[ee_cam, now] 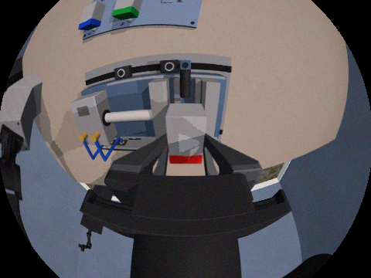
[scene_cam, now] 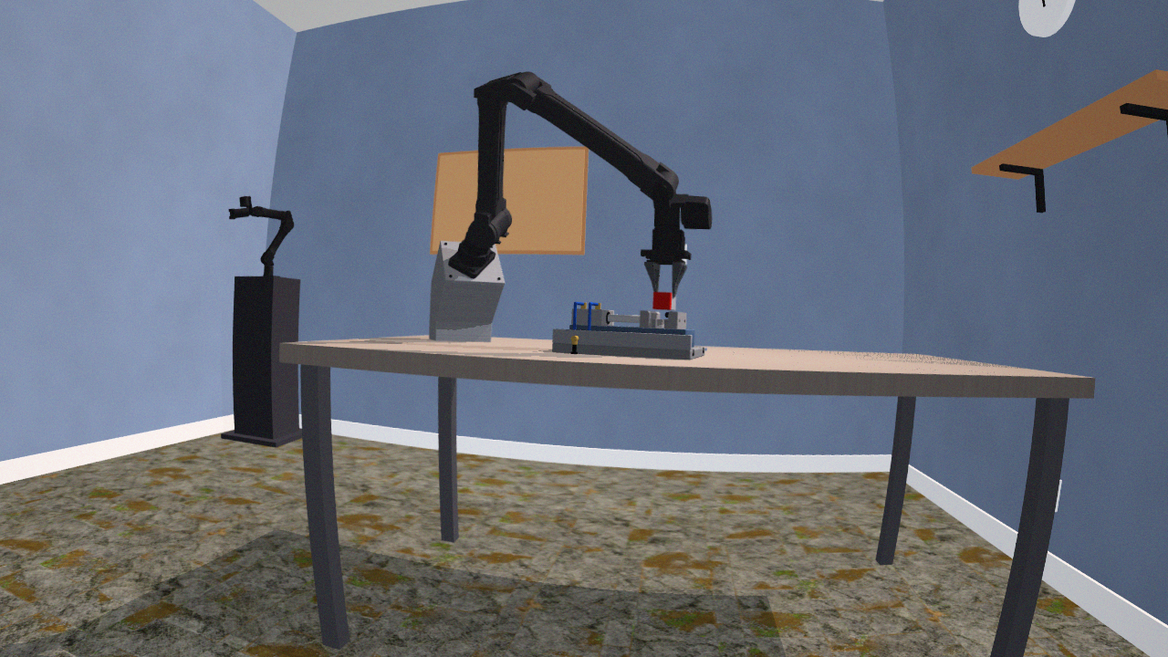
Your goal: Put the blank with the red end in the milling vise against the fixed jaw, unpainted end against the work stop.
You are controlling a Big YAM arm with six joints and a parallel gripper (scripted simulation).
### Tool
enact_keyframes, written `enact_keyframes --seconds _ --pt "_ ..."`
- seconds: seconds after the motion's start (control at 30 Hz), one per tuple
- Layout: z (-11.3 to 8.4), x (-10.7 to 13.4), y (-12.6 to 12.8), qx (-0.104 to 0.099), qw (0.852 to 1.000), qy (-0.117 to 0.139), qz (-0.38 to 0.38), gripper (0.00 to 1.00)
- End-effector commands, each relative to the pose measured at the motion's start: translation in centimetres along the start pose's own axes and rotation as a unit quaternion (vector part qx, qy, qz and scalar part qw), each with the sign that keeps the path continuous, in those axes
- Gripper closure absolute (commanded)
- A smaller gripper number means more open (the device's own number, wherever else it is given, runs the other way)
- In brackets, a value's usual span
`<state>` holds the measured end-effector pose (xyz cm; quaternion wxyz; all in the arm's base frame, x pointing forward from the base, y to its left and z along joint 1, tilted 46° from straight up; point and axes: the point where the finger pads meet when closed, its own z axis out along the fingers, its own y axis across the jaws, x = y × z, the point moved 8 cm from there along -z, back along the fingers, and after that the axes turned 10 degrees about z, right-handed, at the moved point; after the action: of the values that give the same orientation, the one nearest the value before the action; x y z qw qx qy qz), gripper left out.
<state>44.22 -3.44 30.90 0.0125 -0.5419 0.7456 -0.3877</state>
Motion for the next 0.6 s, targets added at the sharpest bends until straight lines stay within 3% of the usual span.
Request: enact_keyframes --seconds 0.0,0.57 --pt "-1.04 1.13 0.15 0.005 1.000 -0.001 0.004 1.00" --pt "-0.79 1.06 -0.19 0.014 1.000 -0.003 0.008 1.00"
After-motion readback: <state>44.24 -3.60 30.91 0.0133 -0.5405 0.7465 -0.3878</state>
